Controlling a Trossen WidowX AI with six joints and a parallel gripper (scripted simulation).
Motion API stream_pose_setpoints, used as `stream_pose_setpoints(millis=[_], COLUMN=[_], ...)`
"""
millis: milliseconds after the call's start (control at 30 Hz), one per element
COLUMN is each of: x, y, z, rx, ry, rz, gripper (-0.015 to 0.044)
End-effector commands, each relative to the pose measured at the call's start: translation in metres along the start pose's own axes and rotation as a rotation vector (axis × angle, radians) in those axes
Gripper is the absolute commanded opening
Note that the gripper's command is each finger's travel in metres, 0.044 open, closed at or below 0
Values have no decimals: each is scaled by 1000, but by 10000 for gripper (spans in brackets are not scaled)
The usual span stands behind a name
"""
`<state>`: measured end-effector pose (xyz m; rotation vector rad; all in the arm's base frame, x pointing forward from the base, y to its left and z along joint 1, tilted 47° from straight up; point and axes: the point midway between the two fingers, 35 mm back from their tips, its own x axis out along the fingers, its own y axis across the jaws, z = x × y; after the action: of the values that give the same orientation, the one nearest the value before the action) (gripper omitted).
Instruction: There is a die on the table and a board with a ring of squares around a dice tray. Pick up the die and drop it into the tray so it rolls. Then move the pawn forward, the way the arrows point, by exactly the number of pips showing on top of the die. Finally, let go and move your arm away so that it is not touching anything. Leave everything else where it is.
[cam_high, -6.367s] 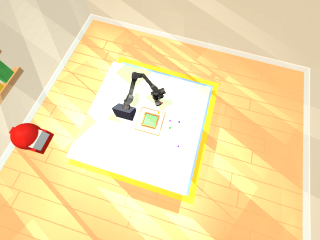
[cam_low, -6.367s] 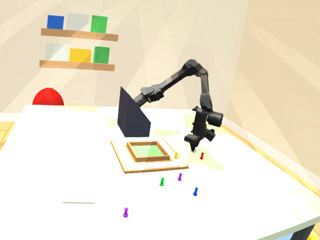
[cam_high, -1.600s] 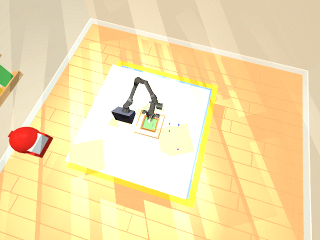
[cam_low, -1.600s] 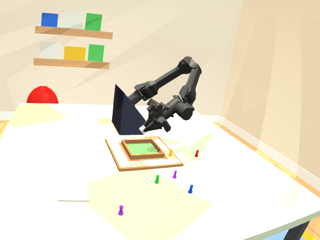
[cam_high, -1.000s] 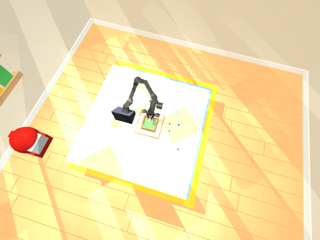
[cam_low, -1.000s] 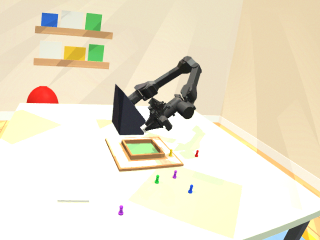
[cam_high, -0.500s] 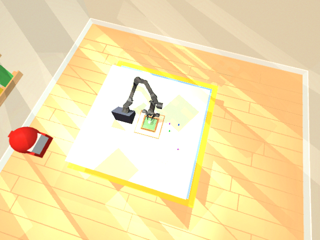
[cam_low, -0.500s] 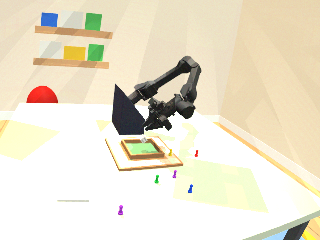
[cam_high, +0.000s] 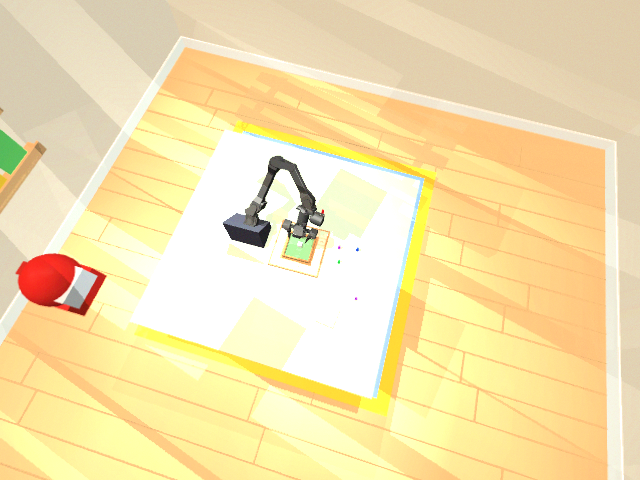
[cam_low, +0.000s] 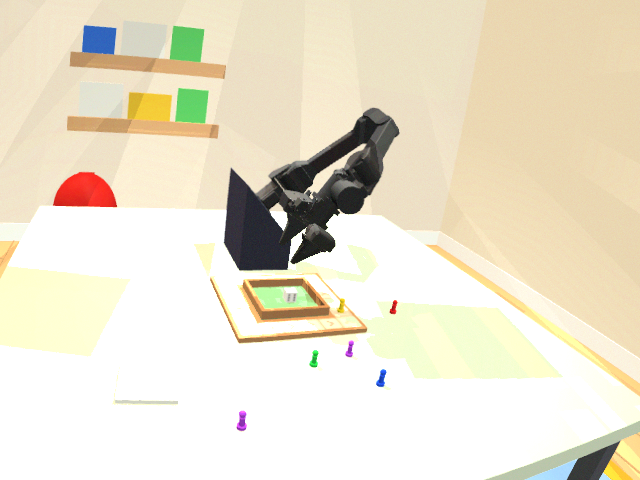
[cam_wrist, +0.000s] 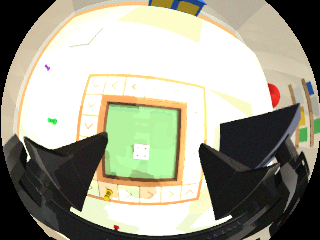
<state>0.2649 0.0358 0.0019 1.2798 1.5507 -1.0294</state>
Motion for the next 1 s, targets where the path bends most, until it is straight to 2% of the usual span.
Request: stream_pose_setpoints(millis=[0, 67, 233, 267, 300, 433, 600, 733, 967], x=[17, 17, 17, 19, 19, 14, -7, -21, -21], y=[6, 8, 8, 2, 2, 15, 52, 67, 68], z=[1, 2, 2, 3, 3, -11, -70, -110, -112], rx=[-6, -2, -2, 13, 13, -138, -671, -979, -994], ry=[452, 521, 521, 443, 443, 436, 424, 432, 433], rz=[62, 92, 92, 48, 48, 92, 249, 349, 354], gripper=[440, 440, 440, 440, 440, 335, 204, 200, 200])
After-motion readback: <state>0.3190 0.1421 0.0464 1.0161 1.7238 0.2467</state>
